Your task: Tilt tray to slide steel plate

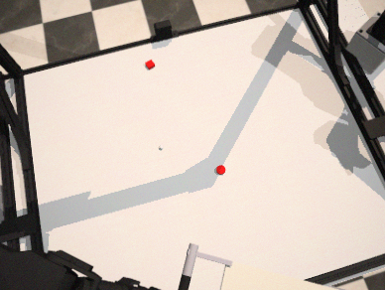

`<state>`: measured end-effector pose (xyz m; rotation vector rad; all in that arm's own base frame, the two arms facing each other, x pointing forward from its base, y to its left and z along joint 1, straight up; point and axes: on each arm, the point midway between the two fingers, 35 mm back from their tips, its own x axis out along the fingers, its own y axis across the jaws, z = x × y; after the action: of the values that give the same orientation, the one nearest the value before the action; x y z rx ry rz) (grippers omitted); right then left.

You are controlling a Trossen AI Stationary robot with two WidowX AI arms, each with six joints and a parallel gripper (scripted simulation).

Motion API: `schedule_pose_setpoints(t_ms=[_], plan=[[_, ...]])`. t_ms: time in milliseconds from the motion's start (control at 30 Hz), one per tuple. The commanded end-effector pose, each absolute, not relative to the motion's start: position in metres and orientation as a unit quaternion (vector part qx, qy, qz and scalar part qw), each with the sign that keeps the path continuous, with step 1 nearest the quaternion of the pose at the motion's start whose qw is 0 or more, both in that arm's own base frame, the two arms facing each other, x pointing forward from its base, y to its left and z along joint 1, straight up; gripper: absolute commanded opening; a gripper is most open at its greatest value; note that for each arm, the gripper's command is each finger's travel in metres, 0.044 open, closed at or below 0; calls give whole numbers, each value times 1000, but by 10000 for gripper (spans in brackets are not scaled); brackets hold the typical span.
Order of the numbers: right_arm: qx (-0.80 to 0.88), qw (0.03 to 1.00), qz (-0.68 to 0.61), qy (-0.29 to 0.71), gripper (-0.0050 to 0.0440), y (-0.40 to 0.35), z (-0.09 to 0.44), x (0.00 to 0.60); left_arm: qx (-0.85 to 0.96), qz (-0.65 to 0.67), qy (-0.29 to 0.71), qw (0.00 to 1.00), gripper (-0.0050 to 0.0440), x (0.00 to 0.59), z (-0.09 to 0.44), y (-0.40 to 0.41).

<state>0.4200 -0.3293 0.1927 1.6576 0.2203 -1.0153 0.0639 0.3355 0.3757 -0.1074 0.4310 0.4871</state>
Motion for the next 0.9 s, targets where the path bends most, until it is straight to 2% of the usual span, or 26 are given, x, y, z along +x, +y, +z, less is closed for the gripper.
schedule_pose_setpoints(t_ms=[0, 167, 200, 867], plan=[[705, 578, -408, 60, 0, -334, 226, 426, -53, 239, 211, 946, 440, 64, 376, 335], [705, 579, -406, 58, 0, -332, 211, 423, -53, 239, 211, 946, 440, 64, 376, 335], [705, 578, -407, 59, 0, -330, 194, 419, -53, 239, 211, 946, 440, 64, 376, 335], [704, 575, -411, 64, 0, -331, 205, 422, -53, 239, 211, 946, 440, 64, 376, 335]])
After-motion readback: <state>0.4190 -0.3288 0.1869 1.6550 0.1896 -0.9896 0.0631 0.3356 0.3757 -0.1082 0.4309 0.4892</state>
